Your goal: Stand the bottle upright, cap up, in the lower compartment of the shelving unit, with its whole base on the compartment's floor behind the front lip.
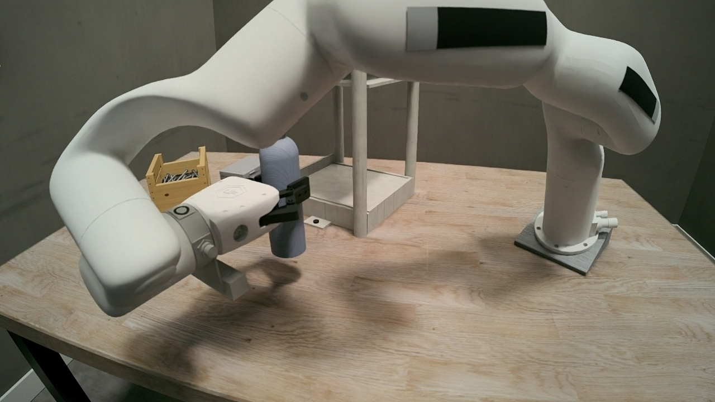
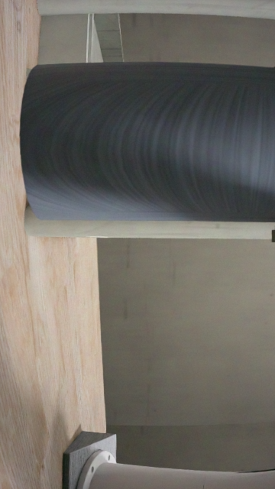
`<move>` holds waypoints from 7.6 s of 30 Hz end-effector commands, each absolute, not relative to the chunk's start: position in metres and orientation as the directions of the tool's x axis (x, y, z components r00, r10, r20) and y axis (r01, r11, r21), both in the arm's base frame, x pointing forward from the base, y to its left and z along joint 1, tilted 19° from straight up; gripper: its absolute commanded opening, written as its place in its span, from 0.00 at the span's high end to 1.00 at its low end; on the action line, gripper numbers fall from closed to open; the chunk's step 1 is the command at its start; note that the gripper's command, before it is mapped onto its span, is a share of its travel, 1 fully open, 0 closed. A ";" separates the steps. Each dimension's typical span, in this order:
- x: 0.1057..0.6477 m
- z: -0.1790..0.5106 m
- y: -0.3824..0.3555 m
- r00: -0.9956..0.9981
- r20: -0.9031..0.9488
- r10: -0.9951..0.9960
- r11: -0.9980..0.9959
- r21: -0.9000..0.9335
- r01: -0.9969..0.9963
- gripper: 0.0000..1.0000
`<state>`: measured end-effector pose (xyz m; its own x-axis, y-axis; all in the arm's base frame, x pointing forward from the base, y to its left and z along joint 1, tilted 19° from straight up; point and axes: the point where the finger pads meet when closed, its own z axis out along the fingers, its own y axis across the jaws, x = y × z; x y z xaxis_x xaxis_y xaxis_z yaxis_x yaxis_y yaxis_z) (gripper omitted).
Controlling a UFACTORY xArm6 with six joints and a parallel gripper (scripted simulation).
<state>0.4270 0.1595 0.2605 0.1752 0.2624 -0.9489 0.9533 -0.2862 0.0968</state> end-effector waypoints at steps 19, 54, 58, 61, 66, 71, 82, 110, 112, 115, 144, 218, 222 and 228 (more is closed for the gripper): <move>0.414 0.245 0.108 0.179 -0.947 0.265 -0.286 0.100 0.953 1.00; 0.414 0.238 0.081 0.179 -0.947 0.265 -0.286 0.100 0.953 1.00; 0.422 0.239 0.078 0.179 -0.947 0.265 -0.286 0.100 0.953 1.00; 0.427 0.239 0.077 0.179 -0.947 0.265 -0.286 0.100 0.953 1.00; 0.439 0.240 0.073 0.179 -0.947 0.265 -0.286 0.100 0.953 1.00; 0.453 0.242 0.069 0.179 -0.947 0.265 -0.286 0.100 0.953 1.00; 0.475 0.244 0.062 0.179 -0.947 0.265 -0.286 0.100 0.953 1.00; 0.484 0.244 0.058 0.179 -0.947 0.265 -0.286 0.100 0.953 1.00; 0.484 0.244 0.057 0.179 -0.947 0.265 -0.286 0.100 0.953 1.00; 0.483 0.244 0.056 0.179 -0.947 0.265 -0.286 0.100 0.953 1.00; 0.471 0.229 0.010 0.179 -0.947 0.265 -0.286 0.100 0.953 1.00; 0.448 0.200 -0.078 0.179 -0.947 0.265 -0.286 0.100 0.953 1.00; 0.448 0.200 -0.078 0.179 -0.947 0.265 -0.286 0.100 0.953 1.00; 0.448 0.200 -0.079 0.179 -0.947 0.265 -0.286 0.100 0.953 1.00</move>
<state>0.4476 -0.0784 0.1982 0.1753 0.2647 -0.9483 0.9535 -0.2856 0.0965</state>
